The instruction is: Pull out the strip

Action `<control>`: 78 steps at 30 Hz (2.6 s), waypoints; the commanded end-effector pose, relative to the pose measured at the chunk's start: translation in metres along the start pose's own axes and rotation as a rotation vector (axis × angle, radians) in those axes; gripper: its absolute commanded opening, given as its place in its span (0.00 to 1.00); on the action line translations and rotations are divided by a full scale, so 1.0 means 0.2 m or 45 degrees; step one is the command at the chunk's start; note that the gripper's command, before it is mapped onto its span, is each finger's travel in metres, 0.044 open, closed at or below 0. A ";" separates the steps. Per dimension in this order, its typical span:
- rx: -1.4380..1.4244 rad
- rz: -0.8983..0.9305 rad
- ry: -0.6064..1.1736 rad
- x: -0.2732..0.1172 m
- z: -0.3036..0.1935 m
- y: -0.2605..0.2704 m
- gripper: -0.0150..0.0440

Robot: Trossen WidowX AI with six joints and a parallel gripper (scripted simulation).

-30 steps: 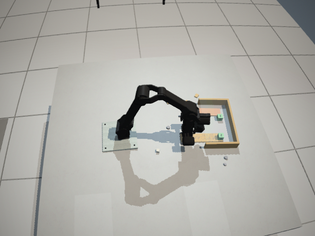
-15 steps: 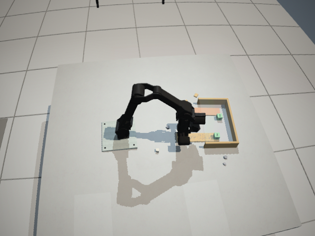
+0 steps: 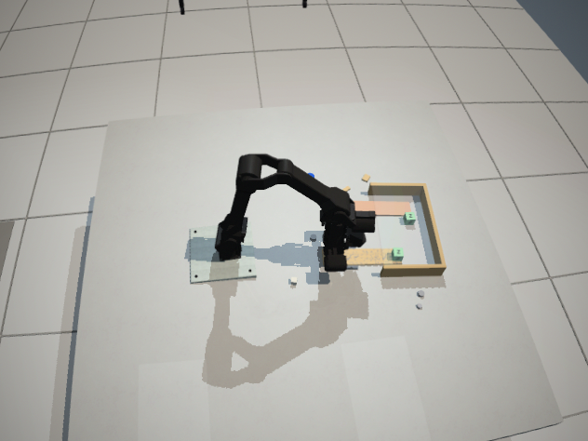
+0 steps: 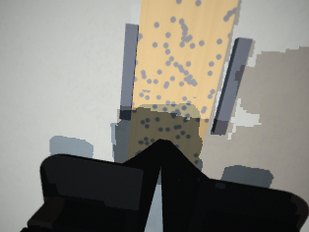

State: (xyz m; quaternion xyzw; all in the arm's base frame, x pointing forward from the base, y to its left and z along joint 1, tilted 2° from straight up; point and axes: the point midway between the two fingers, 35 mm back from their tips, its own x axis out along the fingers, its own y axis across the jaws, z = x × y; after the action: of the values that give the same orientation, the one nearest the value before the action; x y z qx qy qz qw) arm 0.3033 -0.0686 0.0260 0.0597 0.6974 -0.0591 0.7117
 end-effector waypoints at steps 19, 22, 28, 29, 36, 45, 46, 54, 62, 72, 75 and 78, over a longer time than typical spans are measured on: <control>-0.007 -0.005 0.032 0.02 -0.20 0.00 0.25; -0.007 -0.005 0.032 0.02 -0.22 0.00 0.25; -0.007 -0.005 0.033 0.02 -0.26 0.00 0.25; -0.007 -0.005 0.033 0.02 -0.27 0.00 0.25; -0.007 -0.005 0.035 0.02 -0.32 0.00 0.25; -0.007 -0.005 0.036 0.02 -0.39 -0.01 0.25; -0.007 -0.005 0.036 0.02 -0.40 -0.01 0.25; -0.007 -0.005 0.037 0.02 -0.46 -0.01 0.25; -0.007 -0.005 0.039 0.02 -0.52 -0.01 0.25; -0.007 -0.005 0.040 0.02 -0.58 -0.01 0.25; -0.007 -0.005 0.040 0.02 -0.58 -0.01 0.25; -0.007 -0.005 0.040 0.02 -0.58 -0.01 0.25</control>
State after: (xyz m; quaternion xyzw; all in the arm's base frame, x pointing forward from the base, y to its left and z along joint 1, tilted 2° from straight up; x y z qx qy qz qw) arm 0.1987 -0.0517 0.0249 0.0596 0.6982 -0.0592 0.7110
